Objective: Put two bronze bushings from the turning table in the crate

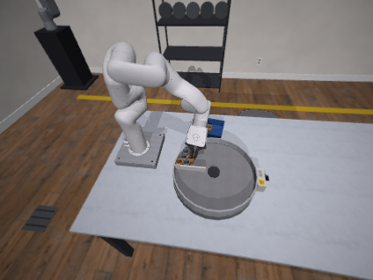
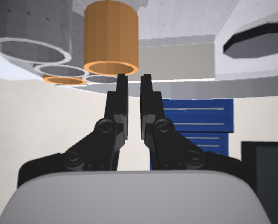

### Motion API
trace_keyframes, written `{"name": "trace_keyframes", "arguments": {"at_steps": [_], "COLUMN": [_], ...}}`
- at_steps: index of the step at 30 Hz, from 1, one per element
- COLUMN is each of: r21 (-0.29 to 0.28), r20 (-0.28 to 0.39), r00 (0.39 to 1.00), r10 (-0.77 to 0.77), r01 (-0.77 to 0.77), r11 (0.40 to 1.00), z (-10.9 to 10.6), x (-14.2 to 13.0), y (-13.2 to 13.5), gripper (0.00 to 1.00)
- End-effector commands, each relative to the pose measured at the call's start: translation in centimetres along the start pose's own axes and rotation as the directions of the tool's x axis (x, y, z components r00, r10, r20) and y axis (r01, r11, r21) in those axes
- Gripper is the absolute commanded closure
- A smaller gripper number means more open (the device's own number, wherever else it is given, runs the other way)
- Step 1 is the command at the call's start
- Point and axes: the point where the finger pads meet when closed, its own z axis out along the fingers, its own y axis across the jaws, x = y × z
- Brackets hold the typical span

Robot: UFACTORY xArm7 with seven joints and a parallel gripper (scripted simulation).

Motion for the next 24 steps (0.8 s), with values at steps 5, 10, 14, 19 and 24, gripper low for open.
{"name": "trace_keyframes", "arguments": {"at_steps": [5,10,14,19,24], "r21": [-0.002,-0.002,-0.002,-0.002,-0.002], "r20": [-0.001,-0.001,-0.001,-0.001,-0.001], "r00": [1.000,1.000,1.000,1.000,1.000], "r10": [0.001,0.001,0.001,0.001,0.001], "r01": [-0.001,-0.001,-0.001,-0.001,-0.001], "r11": [1.000,1.000,1.000,1.000,1.000], "z": [0.80,0.83,0.83,0.83,0.83], "x": [0.70,0.73,0.73,0.73,0.73], "y": [0.10,0.10,0.10,0.10,0.10], "gripper": [0.90,0.90,0.90,1.00,1.00]}}
